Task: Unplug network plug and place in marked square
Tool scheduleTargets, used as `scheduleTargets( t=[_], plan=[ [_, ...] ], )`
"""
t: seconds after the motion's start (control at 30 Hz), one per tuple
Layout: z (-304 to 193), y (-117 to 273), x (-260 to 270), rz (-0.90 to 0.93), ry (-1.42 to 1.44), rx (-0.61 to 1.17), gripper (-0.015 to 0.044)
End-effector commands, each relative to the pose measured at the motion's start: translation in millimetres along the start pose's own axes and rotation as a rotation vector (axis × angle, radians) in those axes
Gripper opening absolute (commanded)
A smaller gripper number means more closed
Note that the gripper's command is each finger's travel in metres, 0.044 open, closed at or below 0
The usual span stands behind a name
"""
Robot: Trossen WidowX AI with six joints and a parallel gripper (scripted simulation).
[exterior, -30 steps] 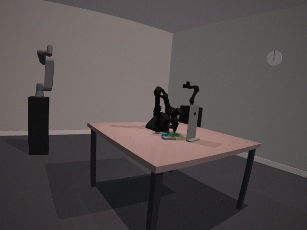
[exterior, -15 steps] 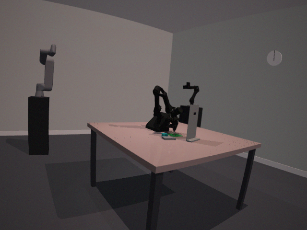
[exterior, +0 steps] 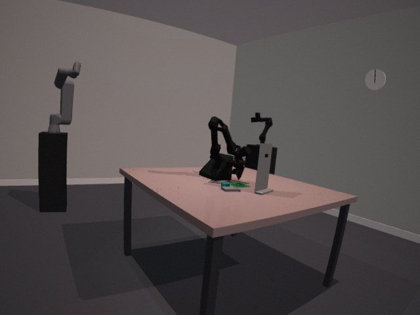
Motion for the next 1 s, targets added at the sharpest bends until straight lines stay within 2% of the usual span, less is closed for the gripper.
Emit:
scheduleTargets(
  t=[0.0, 0.97],
  plan=[
    [-3, 2, 4, 0.005, -0.016, 0.004, 0.0156],
    [-11, 17, 11, -0.005, -0.017, 0.01, 0.0156]
  ],
)
Point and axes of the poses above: the point midway between the two fingers, 35 mm back from their tips, its own y axis back along the fingers, its own x axis across the jaws, z = x × y, the point moved 8 cm from there along y, back along the fingers, and after that the axes turned 13 degrees about -y, right-handed, at the moved point
